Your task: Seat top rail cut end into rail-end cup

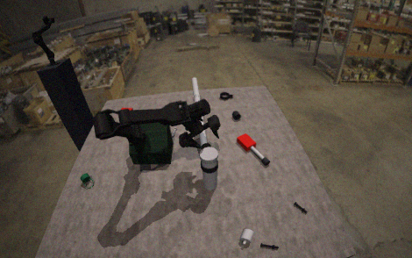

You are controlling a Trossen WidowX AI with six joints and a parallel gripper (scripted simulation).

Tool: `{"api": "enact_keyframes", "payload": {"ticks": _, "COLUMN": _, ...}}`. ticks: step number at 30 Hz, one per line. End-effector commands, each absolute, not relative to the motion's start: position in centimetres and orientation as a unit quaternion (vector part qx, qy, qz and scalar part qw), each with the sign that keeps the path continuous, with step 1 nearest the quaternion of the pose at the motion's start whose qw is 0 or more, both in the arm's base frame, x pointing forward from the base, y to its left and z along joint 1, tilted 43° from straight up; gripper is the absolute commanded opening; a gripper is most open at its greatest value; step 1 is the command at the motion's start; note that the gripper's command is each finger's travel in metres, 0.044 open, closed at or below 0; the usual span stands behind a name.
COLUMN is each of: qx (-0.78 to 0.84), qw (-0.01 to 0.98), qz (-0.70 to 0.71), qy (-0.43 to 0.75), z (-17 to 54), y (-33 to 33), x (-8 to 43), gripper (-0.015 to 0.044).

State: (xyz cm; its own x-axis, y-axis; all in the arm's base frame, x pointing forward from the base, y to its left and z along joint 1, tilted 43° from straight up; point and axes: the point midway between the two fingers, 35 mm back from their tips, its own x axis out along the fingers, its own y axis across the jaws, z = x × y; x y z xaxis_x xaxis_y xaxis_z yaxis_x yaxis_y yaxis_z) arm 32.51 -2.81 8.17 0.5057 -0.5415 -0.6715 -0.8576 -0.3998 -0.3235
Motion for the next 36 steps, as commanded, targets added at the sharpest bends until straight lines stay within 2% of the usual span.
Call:
{"api": "enact_keyframes", "payload": {"ticks": 1, "qx": -0.802, "qw": 0.33, "qz": 0.236, "qy": 0.439, "z": 8.2, "y": -1.6, "x": 32.4, "gripper": 0.044}}
{"api": "enact_keyframes", "payload": {"ticks": 5, "qx": -0.795, "qw": 0.349, "qz": 0.231, "qy": 0.44, "z": 8.2, "y": -1.4, "x": 32.4, "gripper": 0.044}}
{"api": "enact_keyframes", "payload": {"ticks": 15, "qx": -0.631, "qw": 0.589, "qz": 0.097, "qy": 0.496, "z": 7.4, "y": 5.3, "x": 32.0, "gripper": 0.044}}
{"api": "enact_keyframes", "payload": {"ticks": 24, "qx": -0.432, "qw": 0.747, "qz": -0.051, "qy": 0.503, "z": 7.1, "y": 11.2, "x": 30.3, "gripper": 0.044}}
{"api": "enact_keyframes", "payload": {"ticks": 29, "qx": -0.355, "qw": 0.789, "qz": -0.105, "qy": 0.491, "z": 7.1, "y": 13.2, "x": 29.5, "gripper": 0.044}}
{"api": "enact_keyframes", "payload": {"ticks": 36, "qx": -0.348, "qw": 0.792, "qz": -0.11, "qy": 0.49, "z": 7.1, "y": 13.3, "x": 29.4, "gripper": 0.044}}
